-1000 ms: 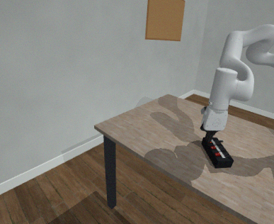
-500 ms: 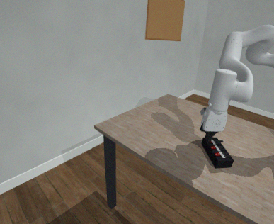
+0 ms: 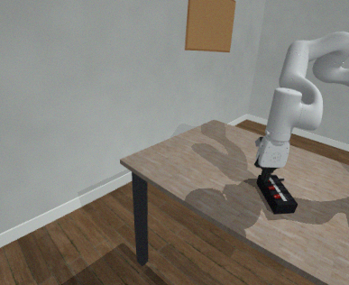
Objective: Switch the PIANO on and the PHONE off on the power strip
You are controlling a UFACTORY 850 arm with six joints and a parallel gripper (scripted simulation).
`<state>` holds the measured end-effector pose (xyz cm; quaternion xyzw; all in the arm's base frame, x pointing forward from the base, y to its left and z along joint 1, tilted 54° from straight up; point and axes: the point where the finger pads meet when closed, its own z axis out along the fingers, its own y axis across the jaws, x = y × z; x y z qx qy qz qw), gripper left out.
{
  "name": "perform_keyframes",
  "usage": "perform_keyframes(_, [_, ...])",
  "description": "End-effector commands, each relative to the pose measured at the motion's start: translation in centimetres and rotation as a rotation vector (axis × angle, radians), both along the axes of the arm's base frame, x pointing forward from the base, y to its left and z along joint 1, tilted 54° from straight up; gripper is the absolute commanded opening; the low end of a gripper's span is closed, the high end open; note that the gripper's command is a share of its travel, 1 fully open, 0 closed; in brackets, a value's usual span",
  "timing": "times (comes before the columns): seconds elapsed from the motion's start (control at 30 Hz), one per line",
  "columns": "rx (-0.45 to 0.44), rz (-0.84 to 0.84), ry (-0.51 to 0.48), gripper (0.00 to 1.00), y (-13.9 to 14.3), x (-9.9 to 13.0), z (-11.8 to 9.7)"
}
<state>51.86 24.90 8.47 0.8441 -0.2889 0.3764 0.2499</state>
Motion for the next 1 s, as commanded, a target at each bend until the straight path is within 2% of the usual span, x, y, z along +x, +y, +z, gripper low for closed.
perform_keyframes(0.0, [0.000, -0.001, 0.000, 0.00, -0.1, 0.0, 0.0])
perform_keyframes(0.97, [0.000, -0.001, 0.000, 0.00, 2.5, -1.9, 2.3])
